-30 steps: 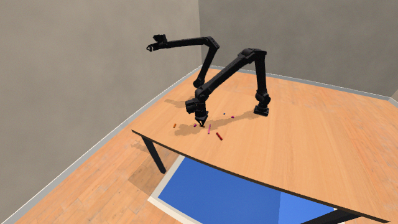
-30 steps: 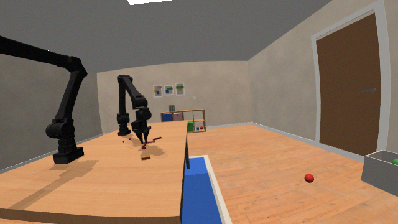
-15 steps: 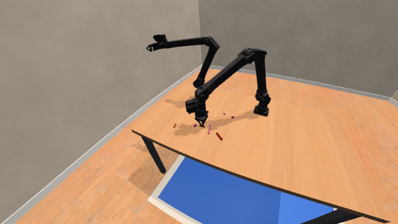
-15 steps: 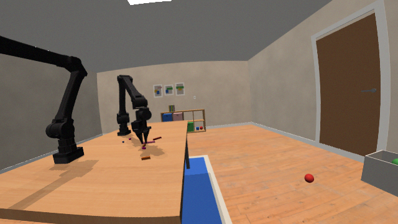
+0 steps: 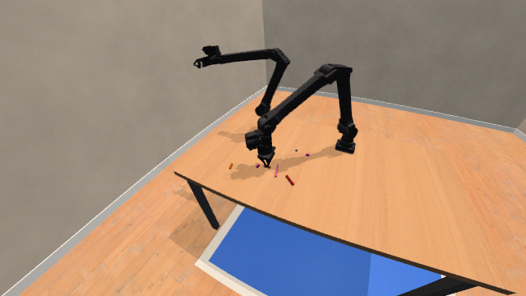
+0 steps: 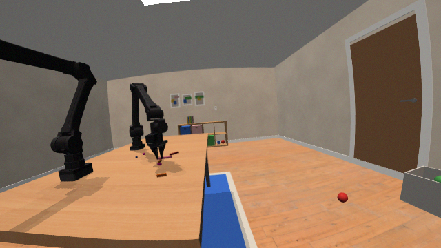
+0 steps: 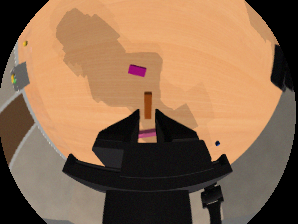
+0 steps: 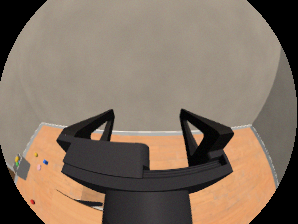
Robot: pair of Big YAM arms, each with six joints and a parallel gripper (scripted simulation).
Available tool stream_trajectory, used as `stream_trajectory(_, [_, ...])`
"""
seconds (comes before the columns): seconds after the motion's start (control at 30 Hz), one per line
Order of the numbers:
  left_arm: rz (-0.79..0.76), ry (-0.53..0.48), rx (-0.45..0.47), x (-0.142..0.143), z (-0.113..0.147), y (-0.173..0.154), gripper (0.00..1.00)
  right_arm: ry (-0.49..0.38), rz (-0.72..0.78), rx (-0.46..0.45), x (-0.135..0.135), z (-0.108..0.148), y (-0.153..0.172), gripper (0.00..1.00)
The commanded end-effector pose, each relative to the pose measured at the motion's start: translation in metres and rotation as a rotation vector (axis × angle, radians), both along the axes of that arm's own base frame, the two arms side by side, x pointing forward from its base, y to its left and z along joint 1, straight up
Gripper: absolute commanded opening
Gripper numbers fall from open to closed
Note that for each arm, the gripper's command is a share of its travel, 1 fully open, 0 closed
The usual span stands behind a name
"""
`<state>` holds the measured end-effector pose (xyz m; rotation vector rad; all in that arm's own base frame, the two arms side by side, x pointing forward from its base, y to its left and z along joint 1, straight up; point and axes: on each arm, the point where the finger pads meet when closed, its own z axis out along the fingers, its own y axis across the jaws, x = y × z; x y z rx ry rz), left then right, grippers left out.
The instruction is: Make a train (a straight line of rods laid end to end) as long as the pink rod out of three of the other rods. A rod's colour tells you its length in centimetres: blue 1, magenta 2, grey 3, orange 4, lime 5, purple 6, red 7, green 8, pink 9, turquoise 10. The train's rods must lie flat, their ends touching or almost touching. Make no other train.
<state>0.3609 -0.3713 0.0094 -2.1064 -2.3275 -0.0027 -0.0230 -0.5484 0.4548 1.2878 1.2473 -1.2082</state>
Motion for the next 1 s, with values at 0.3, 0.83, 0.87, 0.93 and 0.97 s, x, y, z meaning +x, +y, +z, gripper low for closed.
stream_trajectory(0.3, [-0.007, -0.026, -0.032, 0.010, 0.007, -0.014, 0.23, -0.004, -0.009, -0.071, -0.004, 0.046, 0.004, 1.00])
stream_trajectory(0.83, [-0.007, -0.004, -0.009, 0.003, -0.019, -0.006, 0.23, -0.004, -0.009, -0.071, -0.004, 0.046, 0.004, 1.00])
stream_trajectory(0.87, [-0.007, -0.004, -0.009, 0.003, -0.019, -0.006, 0.23, -0.004, -0.009, -0.071, -0.004, 0.046, 0.004, 1.00])
stream_trajectory(0.93, [-0.007, -0.021, -0.027, 0.004, -0.003, -0.007, 0.23, -0.004, -0.009, -0.071, -0.004, 0.046, 0.004, 1.00])
stream_trajectory(0.97, [-0.007, -0.030, -0.035, 0.008, -0.001, -0.011, 0.23, -0.004, -0.009, -0.071, -0.004, 0.046, 0.004, 1.00])
